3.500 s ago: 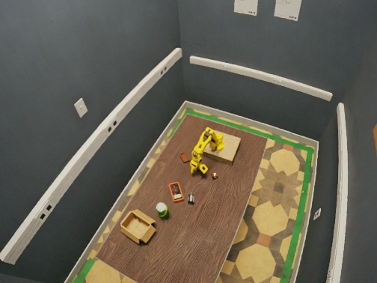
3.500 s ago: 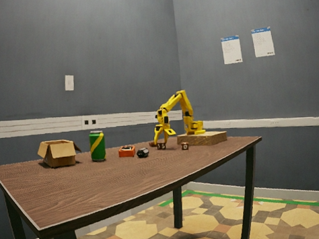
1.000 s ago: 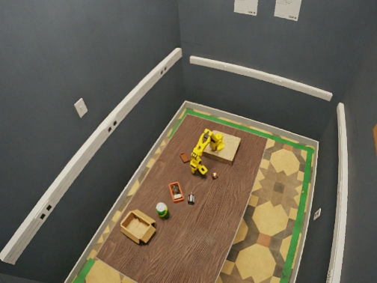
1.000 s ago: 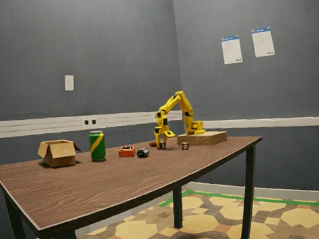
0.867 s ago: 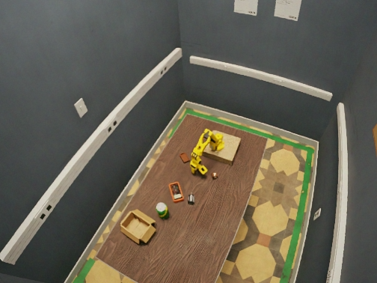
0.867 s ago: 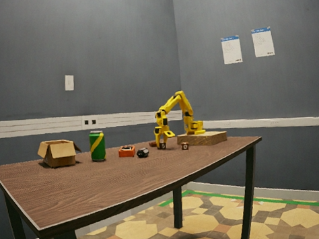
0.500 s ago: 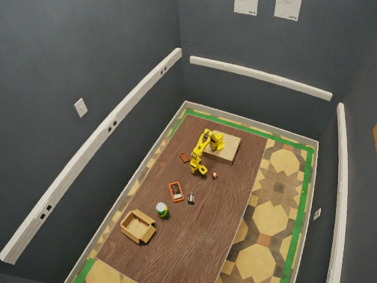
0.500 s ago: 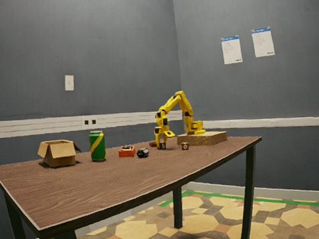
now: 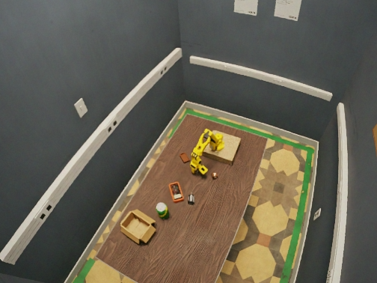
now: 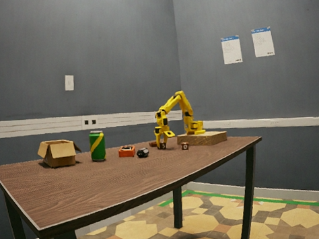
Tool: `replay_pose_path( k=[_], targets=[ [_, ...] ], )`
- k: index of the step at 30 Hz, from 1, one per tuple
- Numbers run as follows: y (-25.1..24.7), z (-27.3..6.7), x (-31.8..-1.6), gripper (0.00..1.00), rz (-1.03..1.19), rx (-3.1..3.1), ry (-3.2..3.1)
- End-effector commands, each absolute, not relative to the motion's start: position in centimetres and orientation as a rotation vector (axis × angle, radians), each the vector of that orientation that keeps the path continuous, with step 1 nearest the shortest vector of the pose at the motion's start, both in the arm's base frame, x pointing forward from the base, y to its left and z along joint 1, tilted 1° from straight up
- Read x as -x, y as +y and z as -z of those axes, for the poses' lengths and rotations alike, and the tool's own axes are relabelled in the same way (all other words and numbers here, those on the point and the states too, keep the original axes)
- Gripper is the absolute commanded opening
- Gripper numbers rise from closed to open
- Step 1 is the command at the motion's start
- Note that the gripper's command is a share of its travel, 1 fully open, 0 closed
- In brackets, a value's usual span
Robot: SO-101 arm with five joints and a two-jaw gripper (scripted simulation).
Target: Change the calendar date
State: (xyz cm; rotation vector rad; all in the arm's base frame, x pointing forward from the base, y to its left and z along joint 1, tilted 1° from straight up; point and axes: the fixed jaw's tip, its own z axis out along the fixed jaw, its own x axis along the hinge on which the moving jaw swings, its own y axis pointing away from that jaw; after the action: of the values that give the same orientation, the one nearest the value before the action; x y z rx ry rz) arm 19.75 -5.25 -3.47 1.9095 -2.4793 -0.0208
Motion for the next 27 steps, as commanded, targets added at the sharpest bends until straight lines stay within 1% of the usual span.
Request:
replay_pose_path(
  k=[1,18,27],
  targets=[
    [-5.4,3.1,-19.8,0.00,0.028,-1.916,-2.473],
    [-5.4,-0.9,-19.9,0.00,0.028,-1.916,-2.473],
    [-5.3,-1.4,-19.9,0.00,0.028,-1.916,-2.473]
  ],
)
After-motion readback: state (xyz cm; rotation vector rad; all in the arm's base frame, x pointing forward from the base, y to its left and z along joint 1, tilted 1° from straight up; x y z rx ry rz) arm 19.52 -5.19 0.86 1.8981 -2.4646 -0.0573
